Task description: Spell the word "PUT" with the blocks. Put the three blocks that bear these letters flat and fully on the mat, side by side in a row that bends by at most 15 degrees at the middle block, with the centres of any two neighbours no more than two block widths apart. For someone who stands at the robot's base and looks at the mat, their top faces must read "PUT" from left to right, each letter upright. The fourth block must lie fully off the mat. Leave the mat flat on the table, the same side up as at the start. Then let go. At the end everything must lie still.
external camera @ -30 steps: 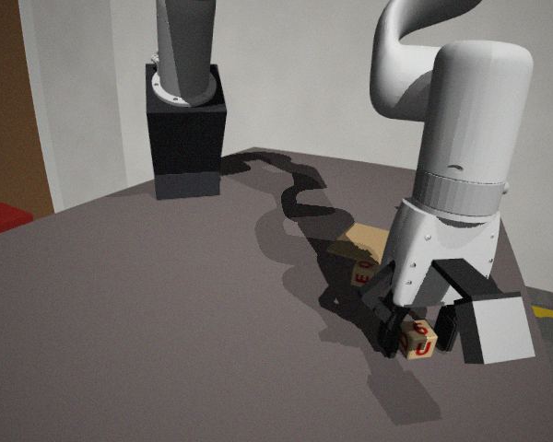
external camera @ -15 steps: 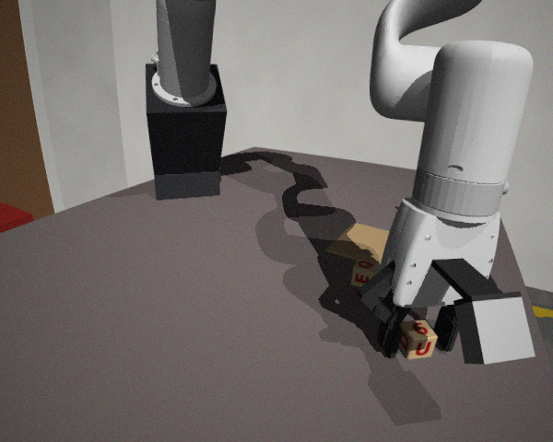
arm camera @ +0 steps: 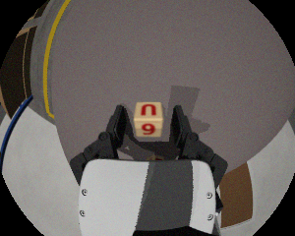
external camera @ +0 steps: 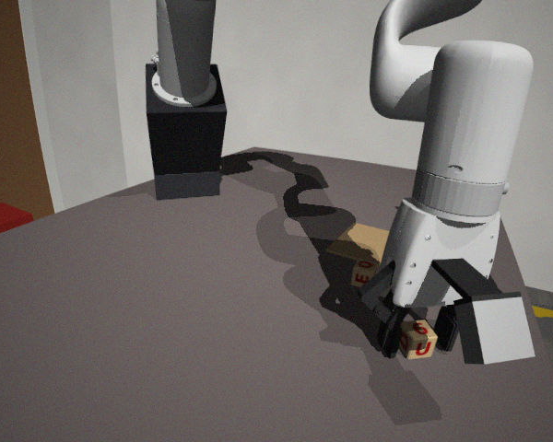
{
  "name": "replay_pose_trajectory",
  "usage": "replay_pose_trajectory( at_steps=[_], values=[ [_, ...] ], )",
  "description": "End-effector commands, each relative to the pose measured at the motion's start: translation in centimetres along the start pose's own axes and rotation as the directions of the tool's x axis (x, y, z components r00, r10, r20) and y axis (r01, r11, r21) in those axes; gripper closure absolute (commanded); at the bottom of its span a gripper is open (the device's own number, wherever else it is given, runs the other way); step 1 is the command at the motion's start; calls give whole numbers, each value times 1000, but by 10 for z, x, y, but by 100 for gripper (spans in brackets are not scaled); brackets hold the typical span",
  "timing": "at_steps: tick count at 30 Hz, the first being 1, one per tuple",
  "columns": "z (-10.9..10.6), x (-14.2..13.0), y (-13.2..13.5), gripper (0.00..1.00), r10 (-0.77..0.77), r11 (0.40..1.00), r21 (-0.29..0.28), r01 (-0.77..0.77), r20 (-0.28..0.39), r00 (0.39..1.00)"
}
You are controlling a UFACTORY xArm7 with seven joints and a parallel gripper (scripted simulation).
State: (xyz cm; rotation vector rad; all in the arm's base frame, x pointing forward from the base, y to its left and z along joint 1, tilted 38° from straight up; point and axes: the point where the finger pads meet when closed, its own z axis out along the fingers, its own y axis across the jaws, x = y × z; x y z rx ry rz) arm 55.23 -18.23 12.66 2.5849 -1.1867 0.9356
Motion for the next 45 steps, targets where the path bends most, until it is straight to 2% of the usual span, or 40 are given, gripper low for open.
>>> replay_pose_trajectory(
  at_steps=[1,2,3,19,20,45],
  values=[
    [-1,1,-1,31,0,1000,2,0,-2,1000],
    [-1,1,-1,31,0,1000,2,0,-2,1000],
    [-1,1,-1,53,0,1000,2,0,-2,1000],
    [-1,1,-1,53,0,1000,2,0,-2,1000],
    [-1,1,-1,73,0,1000,2,0,-2,1000],
    [-1,1,-1,73,0,1000,2,0,-2,1000]
  ],
)
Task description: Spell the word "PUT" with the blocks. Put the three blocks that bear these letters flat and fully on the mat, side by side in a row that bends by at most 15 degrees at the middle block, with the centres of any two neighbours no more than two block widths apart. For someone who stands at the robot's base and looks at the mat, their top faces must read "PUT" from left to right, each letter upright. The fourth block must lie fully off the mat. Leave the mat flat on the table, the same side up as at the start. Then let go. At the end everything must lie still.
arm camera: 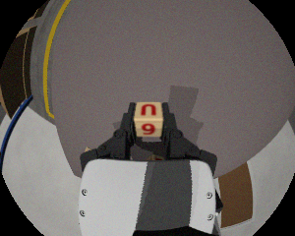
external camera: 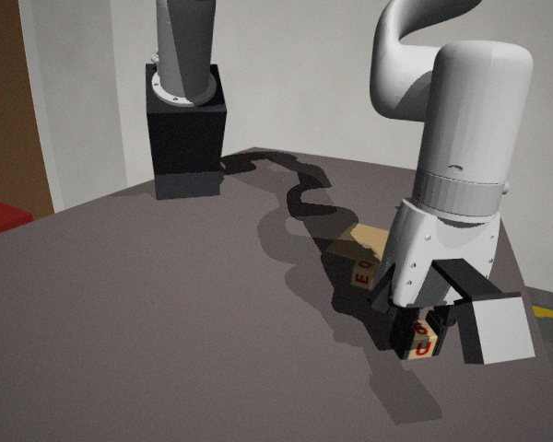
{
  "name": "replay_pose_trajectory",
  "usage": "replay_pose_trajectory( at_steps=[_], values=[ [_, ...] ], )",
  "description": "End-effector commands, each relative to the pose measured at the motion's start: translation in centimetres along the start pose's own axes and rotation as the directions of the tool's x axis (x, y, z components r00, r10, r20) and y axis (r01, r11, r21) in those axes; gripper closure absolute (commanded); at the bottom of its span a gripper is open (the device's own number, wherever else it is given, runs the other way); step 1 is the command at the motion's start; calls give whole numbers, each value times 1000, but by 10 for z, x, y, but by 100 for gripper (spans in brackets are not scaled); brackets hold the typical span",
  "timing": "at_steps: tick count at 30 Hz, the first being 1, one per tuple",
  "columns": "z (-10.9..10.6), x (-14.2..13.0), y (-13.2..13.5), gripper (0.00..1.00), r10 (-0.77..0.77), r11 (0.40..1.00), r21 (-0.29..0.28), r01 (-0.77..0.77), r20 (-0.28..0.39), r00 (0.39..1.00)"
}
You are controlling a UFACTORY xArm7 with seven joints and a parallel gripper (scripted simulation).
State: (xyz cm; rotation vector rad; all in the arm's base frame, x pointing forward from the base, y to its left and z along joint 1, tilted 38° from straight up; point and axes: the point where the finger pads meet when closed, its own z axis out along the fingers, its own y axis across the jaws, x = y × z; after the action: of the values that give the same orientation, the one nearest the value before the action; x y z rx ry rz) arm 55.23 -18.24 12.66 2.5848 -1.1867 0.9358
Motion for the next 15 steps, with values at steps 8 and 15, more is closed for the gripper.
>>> replay_pose_trajectory(
  at_steps=[8,15],
  values=[
    [-1,1,-1,73,0,1000,2,0,-2,1000],
    [-8,1,-1,73,0,1000,2,0,-2,1000]
  ],
)
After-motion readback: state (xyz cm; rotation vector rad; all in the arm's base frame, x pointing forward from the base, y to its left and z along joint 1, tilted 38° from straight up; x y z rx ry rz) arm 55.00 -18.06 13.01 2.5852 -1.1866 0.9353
